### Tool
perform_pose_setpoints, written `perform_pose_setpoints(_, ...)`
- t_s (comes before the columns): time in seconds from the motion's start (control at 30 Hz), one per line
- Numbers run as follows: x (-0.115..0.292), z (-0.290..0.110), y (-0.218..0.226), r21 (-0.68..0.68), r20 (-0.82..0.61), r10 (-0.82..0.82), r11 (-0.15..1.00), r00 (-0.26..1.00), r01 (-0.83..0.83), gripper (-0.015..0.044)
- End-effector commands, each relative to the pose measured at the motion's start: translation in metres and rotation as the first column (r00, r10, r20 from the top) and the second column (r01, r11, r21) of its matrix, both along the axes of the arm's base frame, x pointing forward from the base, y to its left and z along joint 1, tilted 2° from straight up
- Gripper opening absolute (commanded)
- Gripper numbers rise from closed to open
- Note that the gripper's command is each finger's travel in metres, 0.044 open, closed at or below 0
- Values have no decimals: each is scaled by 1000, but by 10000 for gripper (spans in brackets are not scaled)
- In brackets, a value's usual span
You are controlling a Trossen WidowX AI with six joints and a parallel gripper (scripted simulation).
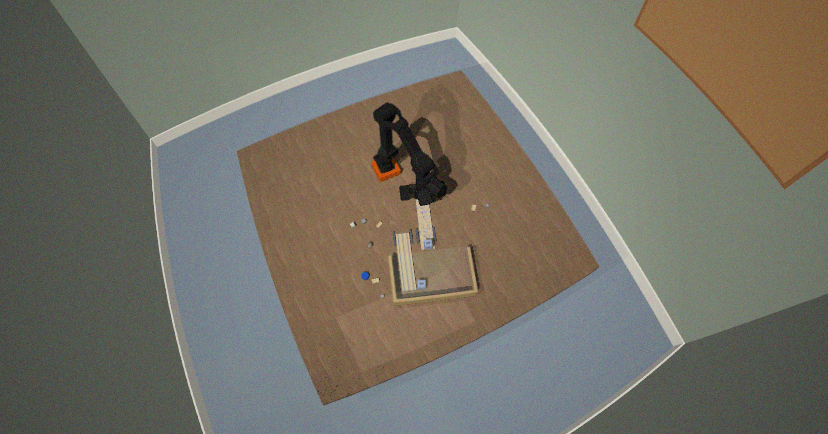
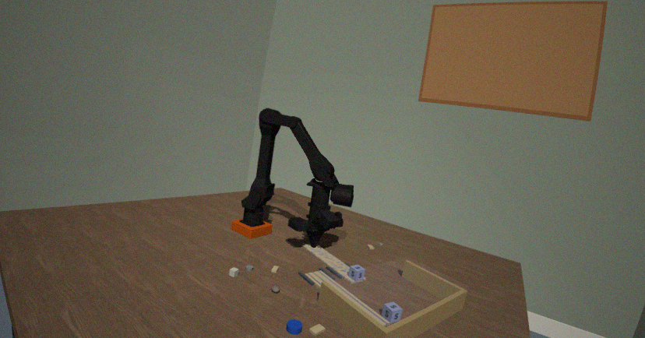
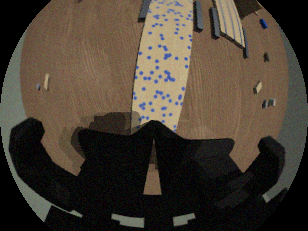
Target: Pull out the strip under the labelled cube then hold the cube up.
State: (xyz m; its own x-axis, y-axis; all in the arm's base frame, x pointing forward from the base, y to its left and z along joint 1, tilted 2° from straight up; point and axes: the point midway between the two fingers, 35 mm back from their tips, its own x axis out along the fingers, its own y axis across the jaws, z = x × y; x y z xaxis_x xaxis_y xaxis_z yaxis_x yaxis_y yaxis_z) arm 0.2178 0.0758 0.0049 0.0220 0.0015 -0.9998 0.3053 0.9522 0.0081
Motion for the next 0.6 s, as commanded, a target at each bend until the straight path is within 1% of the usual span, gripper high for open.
perform_pose_setpoints(0.0, -10, -5, -1, 2, -30, -3, 1000, 1000, 3, 0)
perform_pose_setpoints(0.1, -10, -5, -1, 2, -30, -3, 1000, 1000, 3, 0)
perform_pose_setpoints(0.13, 0, 2, 0, 0, -2, 0, 1000, 1000, 0, 0)
perform_pose_setpoints(0.27, 2, 40, 0, 2, -27, -3, 1000, 1000, 3, 0)
perform_pose_setpoints(0.53, -2, 42, -2, 2, -29, -3, 1000, 1000, 3, 0)
perform_pose_setpoints(0.57, -1, 42, -3, 2, -29, -5, 1000, 1000, 5, 26)
